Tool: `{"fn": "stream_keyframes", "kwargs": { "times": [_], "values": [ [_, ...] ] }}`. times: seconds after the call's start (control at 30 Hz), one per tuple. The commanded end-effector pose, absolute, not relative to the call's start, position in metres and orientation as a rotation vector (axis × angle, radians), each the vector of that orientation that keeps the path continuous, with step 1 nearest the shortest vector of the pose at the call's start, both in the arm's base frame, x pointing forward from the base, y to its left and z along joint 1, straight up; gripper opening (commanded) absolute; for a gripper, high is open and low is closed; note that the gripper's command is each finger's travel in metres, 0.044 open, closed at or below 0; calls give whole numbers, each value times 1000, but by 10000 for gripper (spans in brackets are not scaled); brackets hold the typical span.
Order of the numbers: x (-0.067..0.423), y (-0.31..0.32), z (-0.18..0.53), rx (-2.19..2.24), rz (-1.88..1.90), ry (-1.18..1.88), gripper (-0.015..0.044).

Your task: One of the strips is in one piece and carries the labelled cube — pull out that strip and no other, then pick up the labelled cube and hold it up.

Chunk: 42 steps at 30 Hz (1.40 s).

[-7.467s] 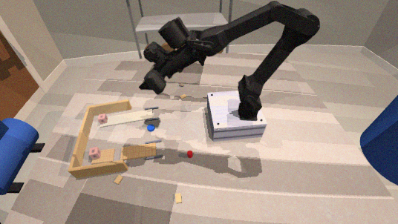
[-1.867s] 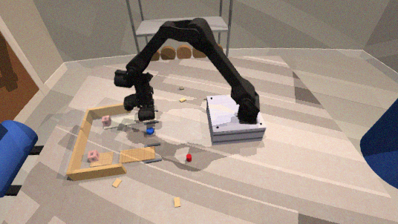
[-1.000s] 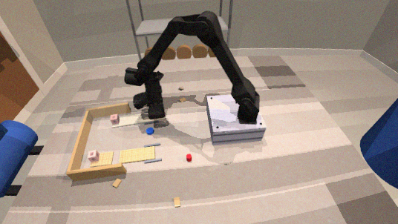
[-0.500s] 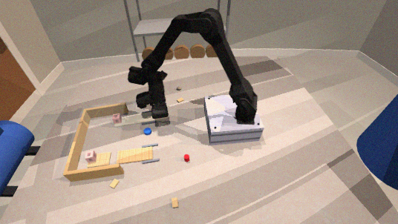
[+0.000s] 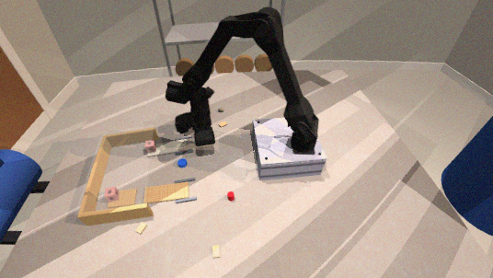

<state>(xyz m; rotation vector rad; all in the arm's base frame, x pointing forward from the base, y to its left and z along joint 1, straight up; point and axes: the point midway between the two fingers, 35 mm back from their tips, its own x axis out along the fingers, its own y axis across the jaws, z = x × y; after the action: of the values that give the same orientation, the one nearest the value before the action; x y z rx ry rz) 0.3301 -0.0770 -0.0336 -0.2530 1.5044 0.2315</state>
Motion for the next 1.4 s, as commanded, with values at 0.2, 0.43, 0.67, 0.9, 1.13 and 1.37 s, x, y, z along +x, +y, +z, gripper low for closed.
{"fn": "stream_keyframes", "kwargs": {
  "times": [0.2, 0.43, 0.67, 0.9, 1.13, 1.37],
  "values": [
    [309, -82, -39, -249, 236, 1527, 0],
    [298, -85, -39, -249, 236, 1528, 0],
    [288, -88, -40, -249, 236, 1529, 0],
    [277, -92, -40, -249, 235, 1530, 0],
    [267, -95, -40, -249, 235, 1531, 0],
    [258, -97, -41, -249, 235, 1532, 0]
  ]
}}
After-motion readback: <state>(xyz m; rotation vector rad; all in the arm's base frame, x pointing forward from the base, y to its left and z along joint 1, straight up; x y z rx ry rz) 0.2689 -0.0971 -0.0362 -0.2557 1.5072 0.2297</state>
